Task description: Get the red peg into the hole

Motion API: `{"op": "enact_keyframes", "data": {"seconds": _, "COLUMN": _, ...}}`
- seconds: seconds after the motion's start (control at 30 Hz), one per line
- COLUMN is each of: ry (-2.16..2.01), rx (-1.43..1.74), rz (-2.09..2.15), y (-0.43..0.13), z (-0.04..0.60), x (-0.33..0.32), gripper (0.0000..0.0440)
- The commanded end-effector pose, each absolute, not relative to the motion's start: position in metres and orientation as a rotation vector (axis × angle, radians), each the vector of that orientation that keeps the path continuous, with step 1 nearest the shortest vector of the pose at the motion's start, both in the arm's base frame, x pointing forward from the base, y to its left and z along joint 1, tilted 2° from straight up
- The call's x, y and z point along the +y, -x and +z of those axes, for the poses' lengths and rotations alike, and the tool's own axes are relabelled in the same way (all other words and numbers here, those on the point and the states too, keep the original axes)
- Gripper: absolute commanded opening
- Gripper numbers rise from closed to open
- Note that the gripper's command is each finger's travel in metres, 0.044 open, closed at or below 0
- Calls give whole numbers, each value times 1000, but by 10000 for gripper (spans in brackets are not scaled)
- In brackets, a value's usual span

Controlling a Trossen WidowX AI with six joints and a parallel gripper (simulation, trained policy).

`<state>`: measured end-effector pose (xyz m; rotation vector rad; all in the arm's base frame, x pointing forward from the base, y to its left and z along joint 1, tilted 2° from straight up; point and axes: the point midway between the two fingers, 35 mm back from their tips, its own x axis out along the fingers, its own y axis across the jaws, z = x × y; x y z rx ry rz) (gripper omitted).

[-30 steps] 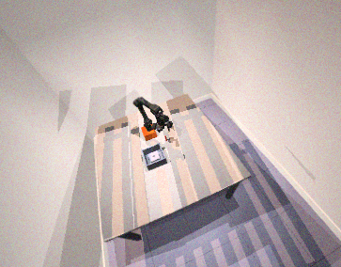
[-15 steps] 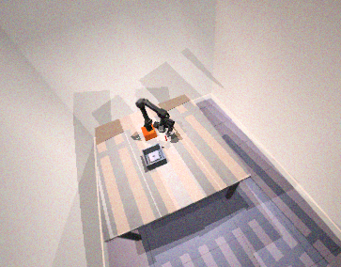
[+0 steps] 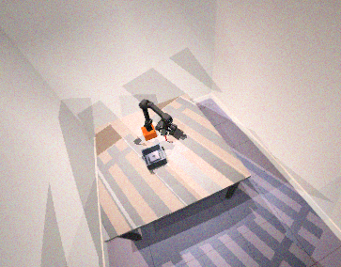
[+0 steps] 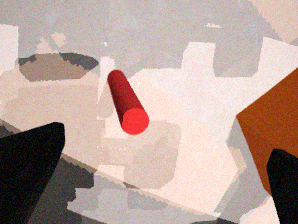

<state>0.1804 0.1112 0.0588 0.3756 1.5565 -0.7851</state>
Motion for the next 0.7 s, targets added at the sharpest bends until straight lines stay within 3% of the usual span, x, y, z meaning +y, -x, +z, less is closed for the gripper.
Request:
{"op": "enact_keyframes", "data": {"seconds": 0.0, "ry": -364, "rx": 1546, "rz": -793, "y": -181, "z": 45, "x": 111, "gripper": 440}}
{"op": "enact_keyframes", "data": {"seconds": 0.43, "ry": -372, "rx": 1489, "rz": -773, "y": -185, "z": -11, "x": 111, "gripper": 434}}
{"op": "enact_keyframes", "data": {"seconds": 0.5, "ry": -369, "rx": 1489, "rz": -773, "y": -184, "z": -17, "x": 110, "gripper": 405}}
{"op": "enact_keyframes", "data": {"seconds": 0.67, "ry": -360, "rx": 1498, "rz": -784, "y": -180, "z": -32, "x": 107, "gripper": 276}}
